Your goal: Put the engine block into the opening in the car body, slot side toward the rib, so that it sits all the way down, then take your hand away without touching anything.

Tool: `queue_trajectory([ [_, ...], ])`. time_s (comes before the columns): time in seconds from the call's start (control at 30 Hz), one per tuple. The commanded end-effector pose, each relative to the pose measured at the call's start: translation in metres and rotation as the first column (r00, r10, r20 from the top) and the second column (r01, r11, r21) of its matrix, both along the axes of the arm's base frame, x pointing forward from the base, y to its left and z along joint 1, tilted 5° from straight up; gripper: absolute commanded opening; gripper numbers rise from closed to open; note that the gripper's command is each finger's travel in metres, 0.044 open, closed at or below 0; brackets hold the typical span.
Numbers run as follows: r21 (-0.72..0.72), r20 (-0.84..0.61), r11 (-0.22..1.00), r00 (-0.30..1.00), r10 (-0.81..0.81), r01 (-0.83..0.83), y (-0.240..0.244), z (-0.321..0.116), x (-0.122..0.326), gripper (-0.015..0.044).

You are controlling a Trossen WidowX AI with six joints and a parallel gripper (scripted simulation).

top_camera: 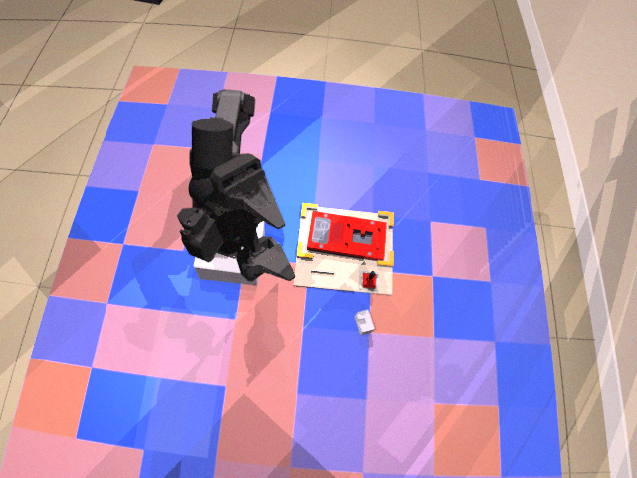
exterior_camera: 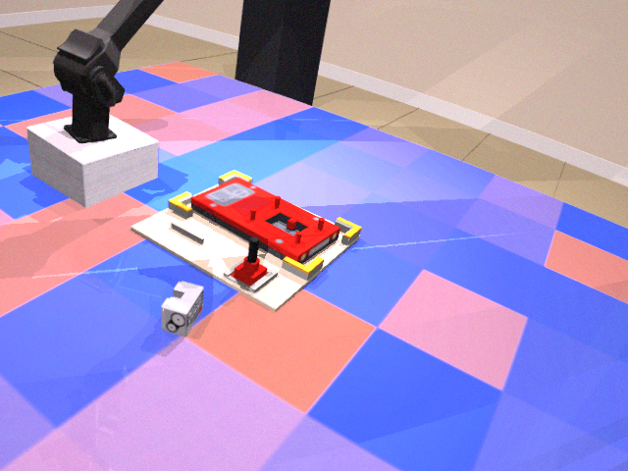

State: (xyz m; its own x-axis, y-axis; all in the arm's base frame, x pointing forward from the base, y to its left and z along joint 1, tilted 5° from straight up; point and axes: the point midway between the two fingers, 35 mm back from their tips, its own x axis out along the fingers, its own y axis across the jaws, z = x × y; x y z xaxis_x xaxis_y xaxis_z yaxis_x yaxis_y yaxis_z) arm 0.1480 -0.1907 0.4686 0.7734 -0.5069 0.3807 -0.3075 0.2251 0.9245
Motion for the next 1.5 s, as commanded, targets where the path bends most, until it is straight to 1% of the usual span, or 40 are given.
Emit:
queue_trajectory([
  [0.0, 0.002, -0.040, 1.000, 0.999, -0.013, 0.013, -0.010, -0.005, 0.008, 0.0440],
  [0.4, -0.015, -0.230, 1.000, 0.973, -0.018, 0.015, -0.034, -0.033, 0.044, 0.0440],
  [0.73, -0.053, -0.405, 0.999, 0.914, -0.012, -0.010, -0.046, -0.062, 0.077, 0.0440],
  [1.07, -0.102, -0.580, 0.992, 0.815, -0.002, -0.070, -0.051, -0.094, 0.110, 0.0440],
  [1.47, -0.164, -0.763, 0.966, 0.646, 0.006, -0.202, -0.046, -0.134, 0.146, 0.0440],
])
